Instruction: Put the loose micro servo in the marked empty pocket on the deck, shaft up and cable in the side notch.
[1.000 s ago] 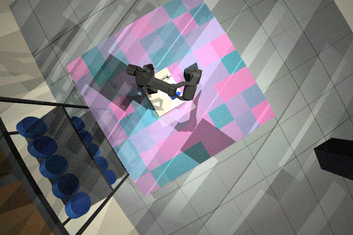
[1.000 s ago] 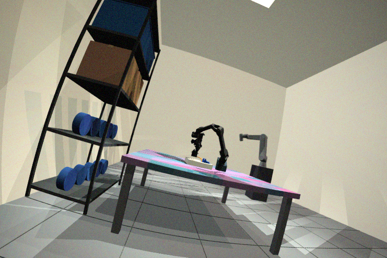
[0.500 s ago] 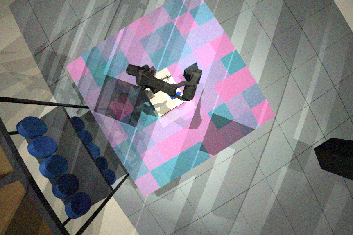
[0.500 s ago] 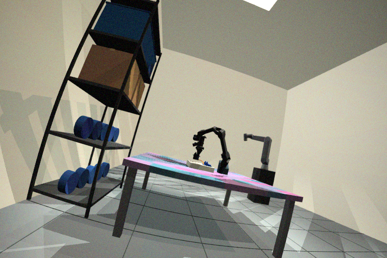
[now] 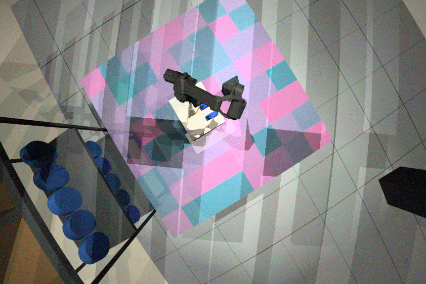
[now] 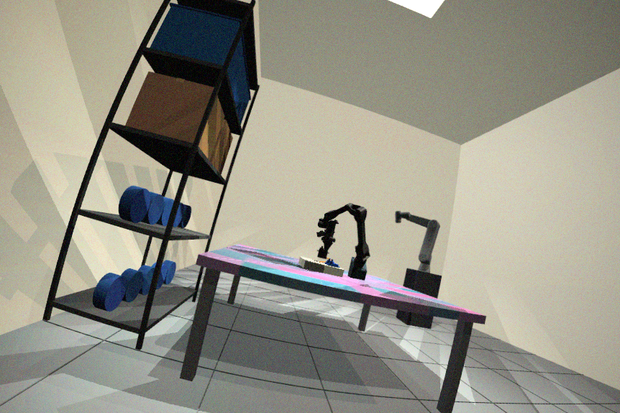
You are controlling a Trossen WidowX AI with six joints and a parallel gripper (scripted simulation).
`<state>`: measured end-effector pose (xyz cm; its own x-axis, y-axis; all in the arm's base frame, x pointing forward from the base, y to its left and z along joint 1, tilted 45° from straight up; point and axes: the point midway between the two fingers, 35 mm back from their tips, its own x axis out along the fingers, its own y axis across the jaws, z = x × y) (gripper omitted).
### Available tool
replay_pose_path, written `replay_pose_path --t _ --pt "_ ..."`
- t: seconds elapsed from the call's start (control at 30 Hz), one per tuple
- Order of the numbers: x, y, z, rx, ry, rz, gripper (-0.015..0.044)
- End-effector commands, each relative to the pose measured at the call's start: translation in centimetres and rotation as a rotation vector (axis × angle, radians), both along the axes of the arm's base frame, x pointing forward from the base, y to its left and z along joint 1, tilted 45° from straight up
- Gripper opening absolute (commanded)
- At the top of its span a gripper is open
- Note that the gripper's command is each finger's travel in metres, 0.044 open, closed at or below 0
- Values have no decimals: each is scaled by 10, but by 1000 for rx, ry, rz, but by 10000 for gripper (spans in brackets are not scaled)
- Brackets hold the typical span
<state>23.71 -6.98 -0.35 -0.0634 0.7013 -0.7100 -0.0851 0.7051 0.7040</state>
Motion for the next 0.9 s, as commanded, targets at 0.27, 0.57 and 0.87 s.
replay_pose_path --t 0.27,0.57,0.87 --pt "-52 -7 0 -8 -4 1 0" --pt "-52 -1 -7 -8 -4 1 0" --pt "-52 6 -15 -8 -4 1 0"
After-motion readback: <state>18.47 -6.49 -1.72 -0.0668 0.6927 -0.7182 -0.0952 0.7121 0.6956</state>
